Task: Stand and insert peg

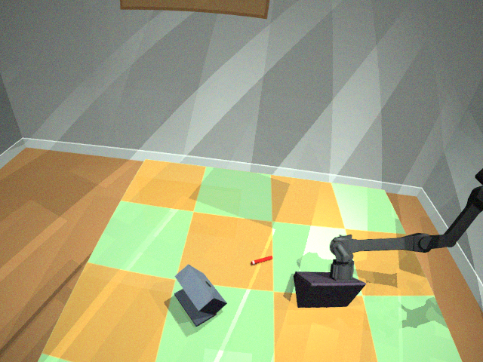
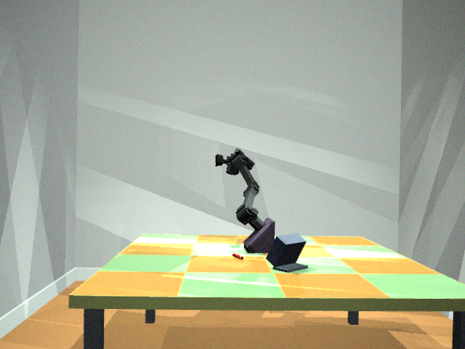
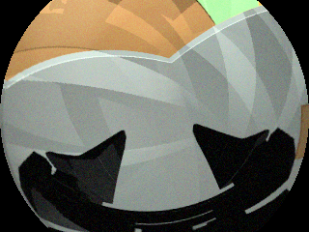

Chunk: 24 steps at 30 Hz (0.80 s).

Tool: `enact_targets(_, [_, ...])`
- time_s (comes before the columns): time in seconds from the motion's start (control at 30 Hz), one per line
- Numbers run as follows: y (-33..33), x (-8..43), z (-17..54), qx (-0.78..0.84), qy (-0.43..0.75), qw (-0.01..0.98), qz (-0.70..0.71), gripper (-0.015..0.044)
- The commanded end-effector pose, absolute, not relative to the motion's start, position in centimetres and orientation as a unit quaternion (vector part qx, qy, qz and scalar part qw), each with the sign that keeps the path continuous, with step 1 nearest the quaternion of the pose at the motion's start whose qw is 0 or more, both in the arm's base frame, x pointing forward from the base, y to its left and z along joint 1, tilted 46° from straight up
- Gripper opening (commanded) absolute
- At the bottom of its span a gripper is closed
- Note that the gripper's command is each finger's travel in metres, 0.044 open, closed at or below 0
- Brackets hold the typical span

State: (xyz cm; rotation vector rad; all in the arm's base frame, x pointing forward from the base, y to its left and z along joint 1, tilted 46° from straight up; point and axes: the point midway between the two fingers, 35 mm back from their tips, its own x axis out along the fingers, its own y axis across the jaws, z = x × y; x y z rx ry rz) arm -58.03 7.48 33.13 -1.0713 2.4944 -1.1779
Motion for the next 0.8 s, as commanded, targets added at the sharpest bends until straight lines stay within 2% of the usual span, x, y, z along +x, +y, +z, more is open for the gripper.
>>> enact_targets(0.0, [7.5, -58.0, 33.2, -0.361, 0.840, 0.090, -0.395, 0.0426])
enact_targets(0.03, [7.4, -57.9, 33.4, -0.362, 0.841, 0.088, -0.393, 0.0440])
enact_targets(0.3, [5.2, -55.4, 39.4, -0.395, 0.862, 0.018, -0.318, 0.0440])
enact_targets(0.77, [0.6, -47.4, 50.7, -0.444, 0.871, -0.141, -0.155, 0.0440])
